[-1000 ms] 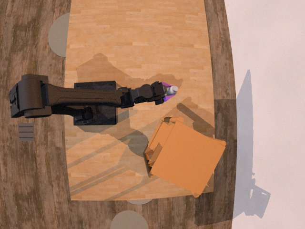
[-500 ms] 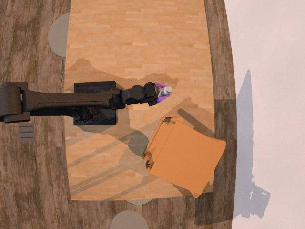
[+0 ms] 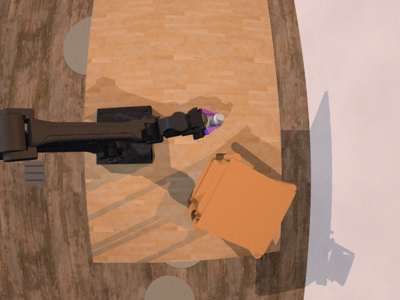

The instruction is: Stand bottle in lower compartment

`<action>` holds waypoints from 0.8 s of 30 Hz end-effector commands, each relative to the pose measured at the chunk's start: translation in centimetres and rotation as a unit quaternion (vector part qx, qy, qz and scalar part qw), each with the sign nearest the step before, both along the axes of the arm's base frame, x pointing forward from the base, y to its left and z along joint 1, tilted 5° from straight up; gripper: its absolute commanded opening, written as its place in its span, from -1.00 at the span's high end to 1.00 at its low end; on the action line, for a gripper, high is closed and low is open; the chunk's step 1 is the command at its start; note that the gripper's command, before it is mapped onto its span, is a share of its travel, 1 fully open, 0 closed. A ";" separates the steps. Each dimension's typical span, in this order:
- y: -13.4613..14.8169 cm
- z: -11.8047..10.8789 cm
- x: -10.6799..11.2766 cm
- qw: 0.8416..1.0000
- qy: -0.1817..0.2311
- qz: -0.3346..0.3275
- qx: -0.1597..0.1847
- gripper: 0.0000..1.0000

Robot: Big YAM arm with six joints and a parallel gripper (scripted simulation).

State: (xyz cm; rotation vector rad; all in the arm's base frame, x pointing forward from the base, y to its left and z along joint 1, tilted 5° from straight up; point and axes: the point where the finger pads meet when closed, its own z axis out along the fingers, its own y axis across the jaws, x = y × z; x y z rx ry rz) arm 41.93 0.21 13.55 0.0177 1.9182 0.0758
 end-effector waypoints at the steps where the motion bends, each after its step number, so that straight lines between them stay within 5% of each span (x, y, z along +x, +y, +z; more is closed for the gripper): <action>1: -0.6 3.3 1.4 0.999 -0.035 -0.005 -0.005 0.43; 24: -0.7 4.0 1.9 0.999 -0.044 -0.005 -0.005 0.43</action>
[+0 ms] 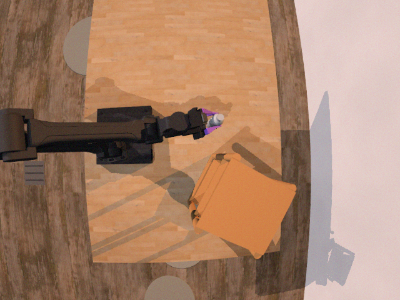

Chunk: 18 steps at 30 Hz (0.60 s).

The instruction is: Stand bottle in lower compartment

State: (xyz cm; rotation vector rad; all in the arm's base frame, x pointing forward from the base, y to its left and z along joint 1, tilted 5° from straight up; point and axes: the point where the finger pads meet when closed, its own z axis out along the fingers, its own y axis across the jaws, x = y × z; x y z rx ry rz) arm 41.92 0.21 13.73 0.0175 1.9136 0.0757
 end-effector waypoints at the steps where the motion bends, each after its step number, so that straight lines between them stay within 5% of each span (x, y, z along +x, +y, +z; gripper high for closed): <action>1: -0.7 3.9 1.9 0.999 -0.041 -0.005 -0.005 0.43; 10: -0.6 1.8 0.3 1.000 -0.031 -0.005 -0.004 0.43; 18: -0.6 2.5 0.8 0.999 -0.039 -0.005 -0.005 0.43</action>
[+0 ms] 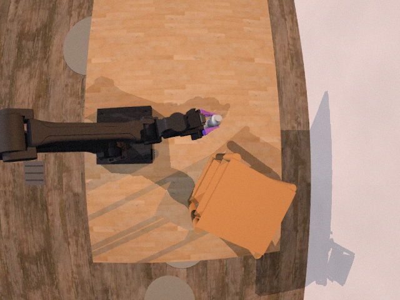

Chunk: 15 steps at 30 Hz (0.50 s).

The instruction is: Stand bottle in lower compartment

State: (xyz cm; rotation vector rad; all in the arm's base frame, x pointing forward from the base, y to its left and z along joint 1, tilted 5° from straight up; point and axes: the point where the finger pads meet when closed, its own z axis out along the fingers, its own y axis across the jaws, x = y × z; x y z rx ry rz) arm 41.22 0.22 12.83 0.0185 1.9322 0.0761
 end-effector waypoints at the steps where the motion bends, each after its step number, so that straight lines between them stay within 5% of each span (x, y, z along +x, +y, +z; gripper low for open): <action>1: -0.6 3.6 1.6 0.999 -0.050 -0.005 -0.005 0.43; 15: -0.7 4.4 2.2 0.998 -0.059 -0.005 -0.005 0.43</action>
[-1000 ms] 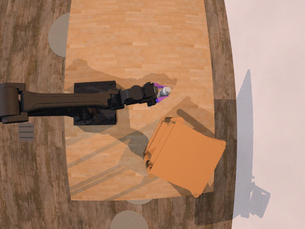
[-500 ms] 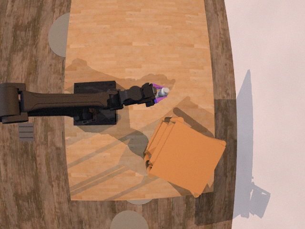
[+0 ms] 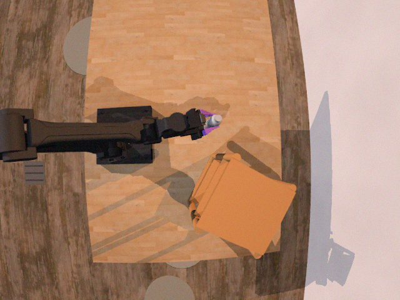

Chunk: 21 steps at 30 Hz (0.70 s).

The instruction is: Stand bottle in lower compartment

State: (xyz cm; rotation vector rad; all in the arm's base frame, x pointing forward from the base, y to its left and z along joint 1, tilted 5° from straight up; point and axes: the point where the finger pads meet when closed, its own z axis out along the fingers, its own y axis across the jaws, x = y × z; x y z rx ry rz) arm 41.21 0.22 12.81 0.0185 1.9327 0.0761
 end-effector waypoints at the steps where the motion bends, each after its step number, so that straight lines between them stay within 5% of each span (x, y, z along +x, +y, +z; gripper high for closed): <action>1: -0.7 4.4 2.1 0.998 -0.059 -0.006 -0.005 0.43; 11: -5.0 2.0 -2.3 0.996 -0.026 -0.088 -0.005 0.43; 21: -7.2 2.7 -3.2 0.992 -0.027 -0.126 -0.007 0.43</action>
